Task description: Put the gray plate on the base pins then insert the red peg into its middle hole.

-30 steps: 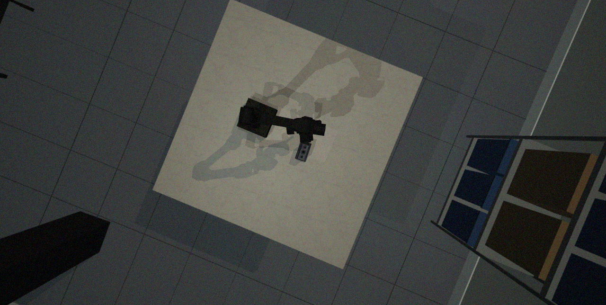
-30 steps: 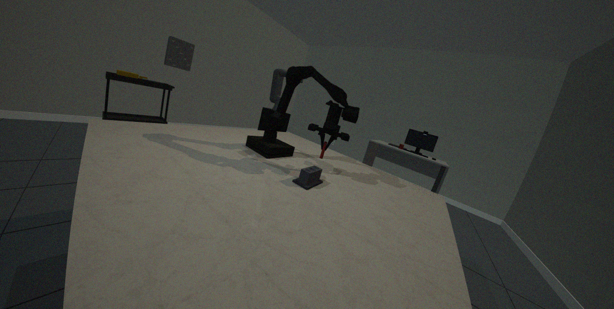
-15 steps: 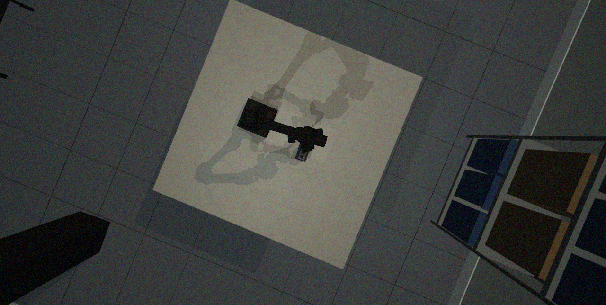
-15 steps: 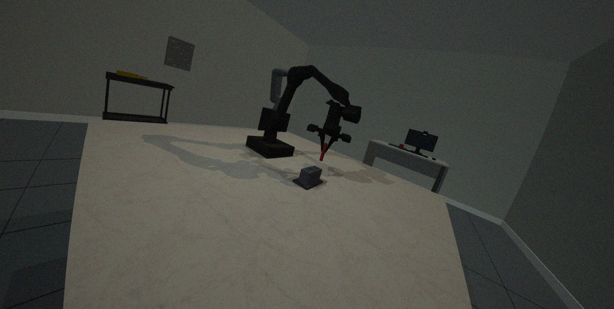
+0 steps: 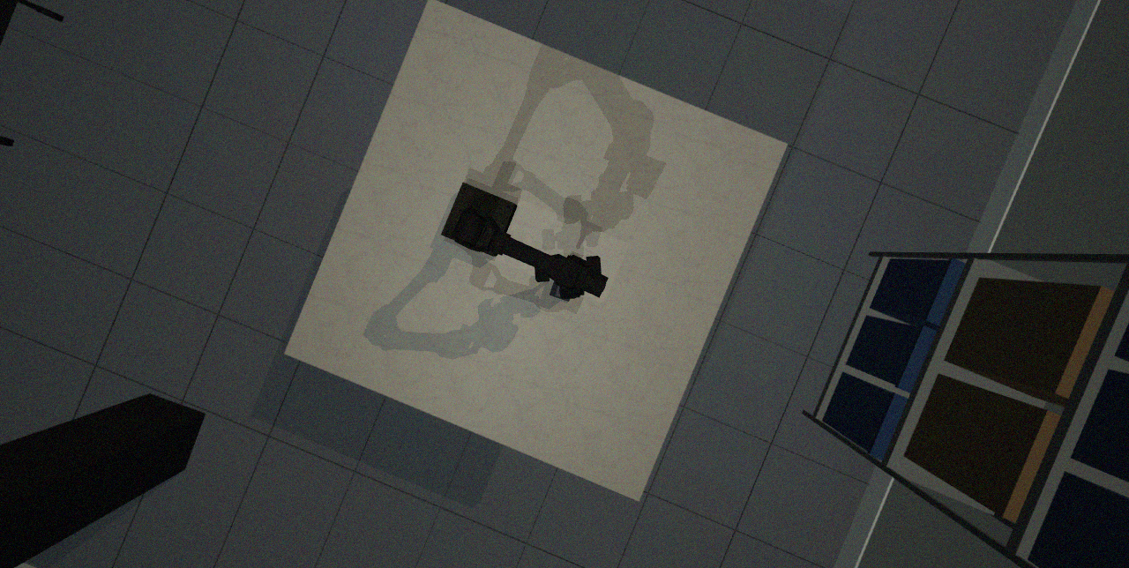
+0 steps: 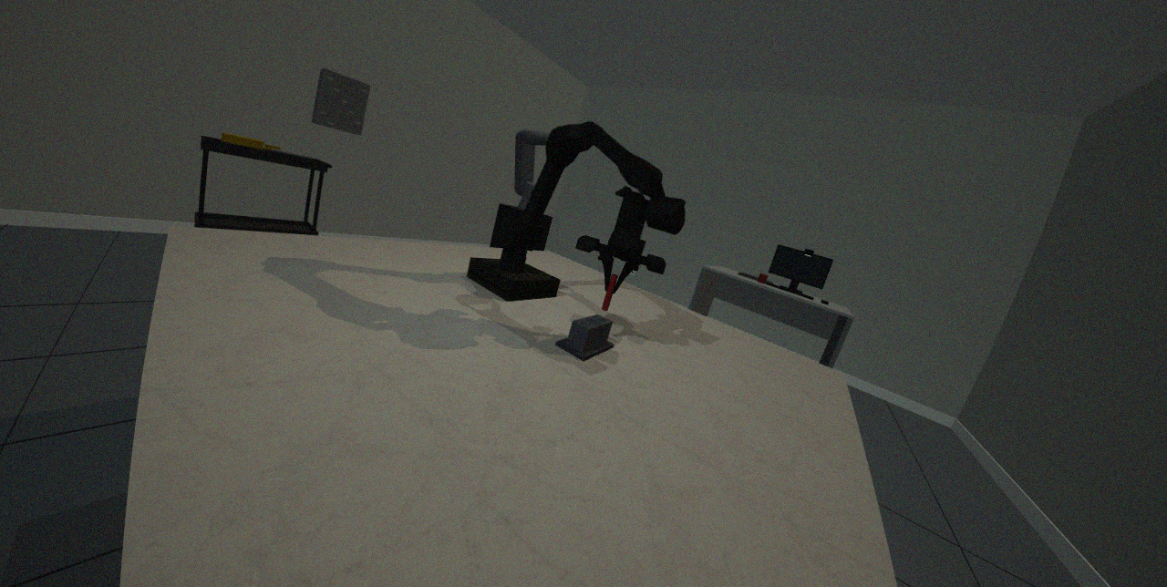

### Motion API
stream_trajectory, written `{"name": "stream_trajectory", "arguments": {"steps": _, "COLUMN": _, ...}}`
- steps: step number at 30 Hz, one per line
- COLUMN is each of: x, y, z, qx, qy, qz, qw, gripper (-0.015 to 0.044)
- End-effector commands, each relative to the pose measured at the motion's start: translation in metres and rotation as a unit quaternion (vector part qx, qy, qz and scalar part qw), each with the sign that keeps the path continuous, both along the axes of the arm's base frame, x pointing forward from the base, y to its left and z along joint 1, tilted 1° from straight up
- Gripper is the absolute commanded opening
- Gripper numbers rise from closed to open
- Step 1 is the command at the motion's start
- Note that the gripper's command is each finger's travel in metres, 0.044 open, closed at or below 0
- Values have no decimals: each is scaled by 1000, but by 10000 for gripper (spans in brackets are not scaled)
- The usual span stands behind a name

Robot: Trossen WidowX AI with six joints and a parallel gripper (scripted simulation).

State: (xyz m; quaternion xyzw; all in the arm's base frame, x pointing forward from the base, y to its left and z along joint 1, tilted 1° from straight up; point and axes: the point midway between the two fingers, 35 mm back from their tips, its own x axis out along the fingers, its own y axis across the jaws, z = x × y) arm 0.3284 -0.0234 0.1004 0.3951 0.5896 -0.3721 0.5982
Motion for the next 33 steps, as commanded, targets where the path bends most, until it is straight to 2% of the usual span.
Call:
{"name": "stream_trajectory", "arguments": {"steps": 1, "x": 3, "y": -11, "z": 1, "qx": -3, "qy": -1, "qz": 0, "qw": 1000, "gripper": 0}}
{"name": "stream_trajectory", "arguments": {"steps": 15, "x": 10, "y": -53, "z": 0, "qx": -4, "qy": -2, "qz": 5, "qw": 1000, "gripper": 0}}
{"name": "stream_trajectory", "arguments": {"steps": 33, "x": 10, "y": -54, "z": 0, "qx": -4, "qy": -2, "qz": 5, "qw": 1000, "gripper": 0}}
